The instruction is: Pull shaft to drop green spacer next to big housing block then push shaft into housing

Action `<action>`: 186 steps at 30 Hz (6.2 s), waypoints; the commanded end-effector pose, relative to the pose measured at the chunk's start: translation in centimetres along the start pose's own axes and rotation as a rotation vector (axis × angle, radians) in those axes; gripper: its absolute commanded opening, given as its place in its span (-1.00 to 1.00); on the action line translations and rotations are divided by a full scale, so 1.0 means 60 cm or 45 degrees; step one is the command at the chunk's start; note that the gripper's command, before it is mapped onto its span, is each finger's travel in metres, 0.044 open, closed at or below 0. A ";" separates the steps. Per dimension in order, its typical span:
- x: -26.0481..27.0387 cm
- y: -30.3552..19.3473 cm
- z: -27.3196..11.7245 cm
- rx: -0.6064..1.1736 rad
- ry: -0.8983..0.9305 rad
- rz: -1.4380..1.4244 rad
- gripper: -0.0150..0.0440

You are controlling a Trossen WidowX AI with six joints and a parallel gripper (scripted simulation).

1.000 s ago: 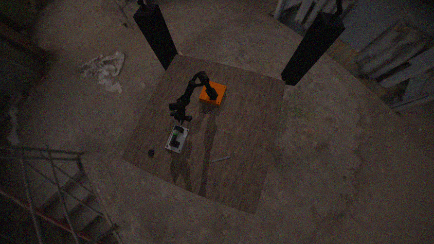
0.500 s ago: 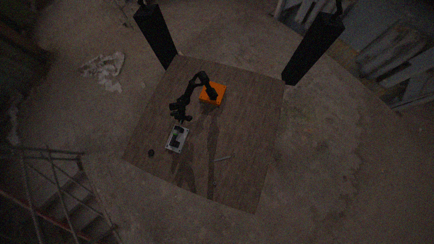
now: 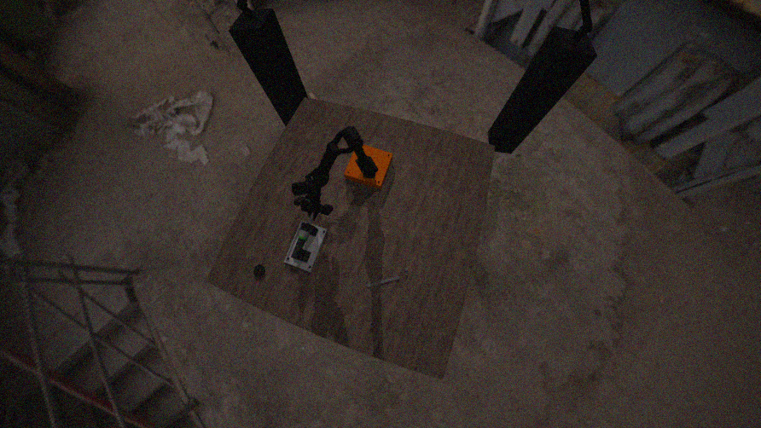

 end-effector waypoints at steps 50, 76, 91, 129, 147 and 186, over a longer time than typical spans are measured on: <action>0.000 -0.008 -0.009 0.001 -0.002 -0.005 -0.49; 0.000 -0.012 -0.012 0.001 -0.002 -0.005 -0.49; 0.000 -0.014 -0.014 0.002 -0.002 -0.005 -0.49; 0.000 -0.020 -0.020 0.002 -0.002 -0.005 -0.49; 0.000 -0.022 -0.022 0.002 -0.002 -0.005 -0.49; 0.000 -0.028 -0.028 0.003 -0.002 -0.005 -0.49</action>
Point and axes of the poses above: the point midway between the two fingers, 35 mm back from their tips, its own z axis out along the fingers, its own x axis across the jaws, y = z × x, the point moved 1 cm from there along -z, back along the fingers, and after that the axes turned 1 degree about z, right-handed, at the moved point
